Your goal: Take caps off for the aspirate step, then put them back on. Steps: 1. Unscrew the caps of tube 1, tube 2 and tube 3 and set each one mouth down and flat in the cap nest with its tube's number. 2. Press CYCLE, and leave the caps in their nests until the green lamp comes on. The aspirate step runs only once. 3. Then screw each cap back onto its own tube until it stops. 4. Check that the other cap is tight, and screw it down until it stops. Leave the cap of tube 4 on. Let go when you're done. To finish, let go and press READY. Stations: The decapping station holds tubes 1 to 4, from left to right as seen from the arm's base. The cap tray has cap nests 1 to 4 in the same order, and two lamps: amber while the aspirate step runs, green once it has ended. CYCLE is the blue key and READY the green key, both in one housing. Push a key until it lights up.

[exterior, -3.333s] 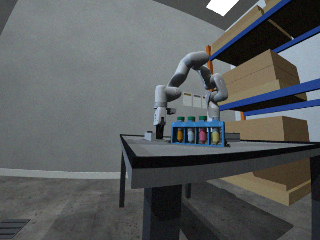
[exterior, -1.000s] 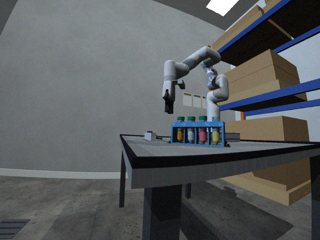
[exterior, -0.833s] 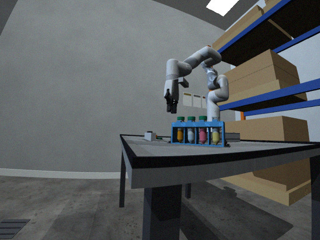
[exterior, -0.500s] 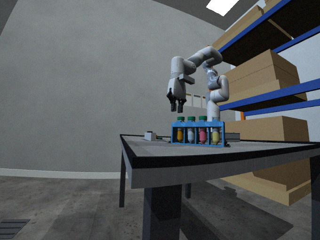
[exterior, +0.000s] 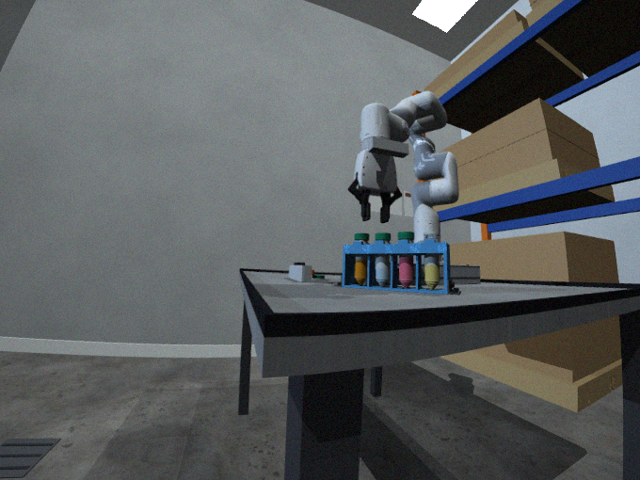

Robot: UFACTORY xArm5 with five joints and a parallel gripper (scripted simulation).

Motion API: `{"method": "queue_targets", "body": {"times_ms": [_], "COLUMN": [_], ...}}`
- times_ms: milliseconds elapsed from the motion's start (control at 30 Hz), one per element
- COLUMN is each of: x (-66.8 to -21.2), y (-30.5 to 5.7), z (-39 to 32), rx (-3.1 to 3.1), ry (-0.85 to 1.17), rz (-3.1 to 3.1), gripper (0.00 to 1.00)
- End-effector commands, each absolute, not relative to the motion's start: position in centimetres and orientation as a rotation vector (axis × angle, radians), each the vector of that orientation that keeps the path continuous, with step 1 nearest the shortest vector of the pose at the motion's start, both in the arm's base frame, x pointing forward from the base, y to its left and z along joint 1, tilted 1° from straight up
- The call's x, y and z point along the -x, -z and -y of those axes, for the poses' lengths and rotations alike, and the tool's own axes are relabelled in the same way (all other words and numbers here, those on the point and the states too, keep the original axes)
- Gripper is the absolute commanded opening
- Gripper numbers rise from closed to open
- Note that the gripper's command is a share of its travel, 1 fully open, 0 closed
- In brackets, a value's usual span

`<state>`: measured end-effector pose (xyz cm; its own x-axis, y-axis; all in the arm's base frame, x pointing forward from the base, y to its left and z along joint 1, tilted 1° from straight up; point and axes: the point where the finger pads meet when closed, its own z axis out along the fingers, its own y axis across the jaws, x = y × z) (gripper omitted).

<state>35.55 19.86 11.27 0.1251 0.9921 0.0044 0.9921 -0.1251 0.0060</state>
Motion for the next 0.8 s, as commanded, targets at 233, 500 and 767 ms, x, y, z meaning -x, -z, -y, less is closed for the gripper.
{"method": "queue_targets", "body": {"times_ms": [233,500,767], "x": [-32.7,-32.6,-32.6], "y": [-11.5,-11.5,-10.0], "z": [-26.8,-27.2,-27.2], "rx": [-2.403,-2.403,-2.403], "ry": [-0.026,-0.026,-0.026], "rz": [-2.041,-2.041,-2.041], "gripper": [0.46,0.46,0.46]}}
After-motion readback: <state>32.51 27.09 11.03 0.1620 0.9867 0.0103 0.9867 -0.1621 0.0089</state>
